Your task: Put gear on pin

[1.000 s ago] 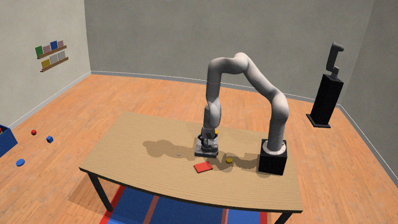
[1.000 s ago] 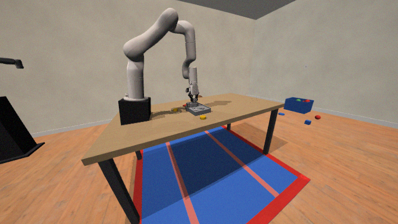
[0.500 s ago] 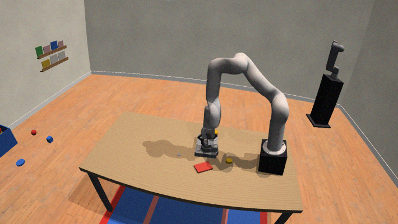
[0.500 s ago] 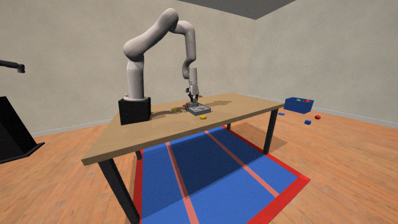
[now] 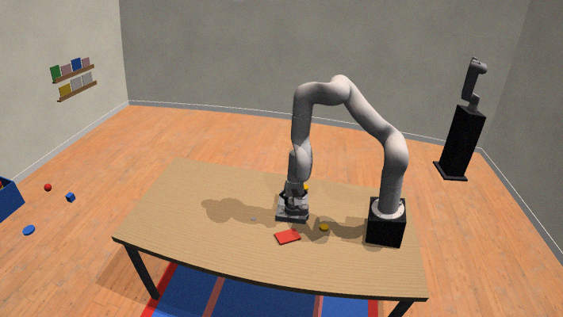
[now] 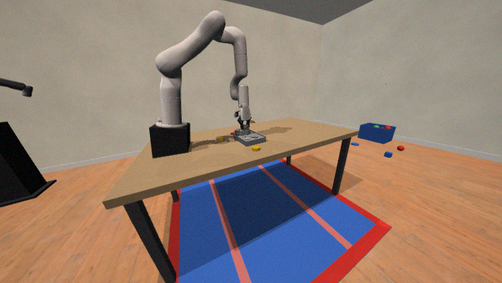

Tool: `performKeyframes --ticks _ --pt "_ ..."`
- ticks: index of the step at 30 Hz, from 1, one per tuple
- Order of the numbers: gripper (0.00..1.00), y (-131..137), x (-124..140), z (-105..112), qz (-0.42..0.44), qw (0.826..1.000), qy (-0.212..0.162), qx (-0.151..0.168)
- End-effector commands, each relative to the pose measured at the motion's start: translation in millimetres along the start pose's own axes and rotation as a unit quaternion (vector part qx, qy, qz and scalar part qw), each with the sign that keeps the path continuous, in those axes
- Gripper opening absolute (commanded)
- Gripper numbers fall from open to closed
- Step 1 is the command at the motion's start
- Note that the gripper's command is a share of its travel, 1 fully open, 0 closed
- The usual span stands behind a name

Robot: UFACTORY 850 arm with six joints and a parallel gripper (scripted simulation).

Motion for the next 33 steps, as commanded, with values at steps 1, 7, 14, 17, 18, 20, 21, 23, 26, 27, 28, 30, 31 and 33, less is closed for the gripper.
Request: performKeyframes --ticks 1,7,14,17,18,20,21,23,26,27,28,30,31,33 --pt "0.0 0.7 0.6 -0.1 0.0 1.0 0.0 0.001" --pt "0.0 0.7 0.7 -0.6 0.0 1.0 0.0 0.001" --pt "0.0 0.8 0.8 -0.8 0.0 1.0 0.0 0.001" --pt "0.0 0.8 0.8 -0.8 0.0 1.0 0.0 0.001" --pt "0.0 0.8 0.8 -0.8 0.0 1.0 0.0 0.001" --pt "0.0 0.8 0.8 -0.8 0.0 1.0 0.0 0.001" --pt "0.0 0.8 0.8 -0.8 0.0 1.0 0.0 0.001" --pt "0.0 0.8 0.8 -0.8 0.0 1.0 0.0 0.001" --pt "0.0 0.8 0.8 -0.8 0.0 1.0 0.0 0.001" --pt "0.0 0.8 0.8 -0.8 0.0 1.0 0.0 0.001" --pt "0.0 0.8 0.8 -0.8 0.0 1.0 0.0 0.001" --pt "1.0 0.8 0.8 -0.8 0.0 1.0 0.0 0.001" --pt "1.0 0.8 0.8 -0.8 0.0 1.0 0.0 0.001" --pt "1.0 0.8 0.8 -0.8 0.0 1.0 0.0 0.001"
Point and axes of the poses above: the point where the finger pads meet when closed, its own z axis back along the fingers, its own y axis across the jaws, x = y × z, the point moved 10 cm from there along z, back along the fingers, and after that the axes turned 6 degrees about z, right-handed, at the moved point
